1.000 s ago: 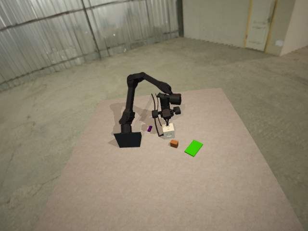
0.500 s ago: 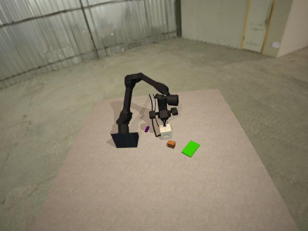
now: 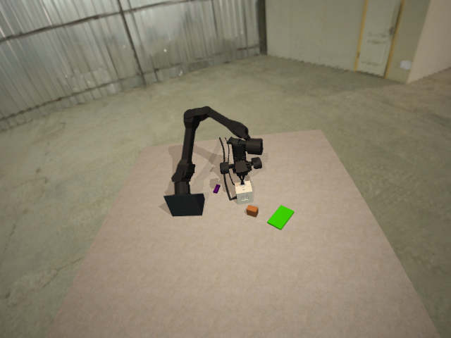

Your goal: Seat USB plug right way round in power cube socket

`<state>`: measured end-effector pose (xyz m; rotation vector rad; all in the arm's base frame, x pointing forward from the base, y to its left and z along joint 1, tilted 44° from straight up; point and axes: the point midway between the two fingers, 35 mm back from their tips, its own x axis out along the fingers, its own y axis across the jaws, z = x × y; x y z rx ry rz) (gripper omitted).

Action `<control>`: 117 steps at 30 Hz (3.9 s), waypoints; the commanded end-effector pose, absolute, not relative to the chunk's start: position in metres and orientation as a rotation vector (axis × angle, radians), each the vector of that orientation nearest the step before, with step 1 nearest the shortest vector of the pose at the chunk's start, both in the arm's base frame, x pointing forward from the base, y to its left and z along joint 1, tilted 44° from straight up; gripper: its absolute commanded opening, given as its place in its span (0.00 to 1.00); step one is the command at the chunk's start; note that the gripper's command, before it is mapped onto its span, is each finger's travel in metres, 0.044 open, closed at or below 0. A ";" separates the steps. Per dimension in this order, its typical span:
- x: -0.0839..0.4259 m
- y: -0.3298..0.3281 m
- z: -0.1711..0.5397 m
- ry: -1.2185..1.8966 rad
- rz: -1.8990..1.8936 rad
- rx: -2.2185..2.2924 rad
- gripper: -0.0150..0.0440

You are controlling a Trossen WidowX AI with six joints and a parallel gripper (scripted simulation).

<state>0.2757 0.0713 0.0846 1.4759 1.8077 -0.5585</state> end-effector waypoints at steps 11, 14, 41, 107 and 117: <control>0.276 0.073 0.084 1.807 -0.560 1.480 0.25; 0.276 0.073 0.083 1.807 -0.560 1.480 0.25; 0.276 0.075 0.081 1.807 -0.560 1.481 0.25; 0.276 0.075 0.079 1.799 -0.563 1.482 0.42; 0.276 0.075 0.079 1.799 -0.563 1.482 0.42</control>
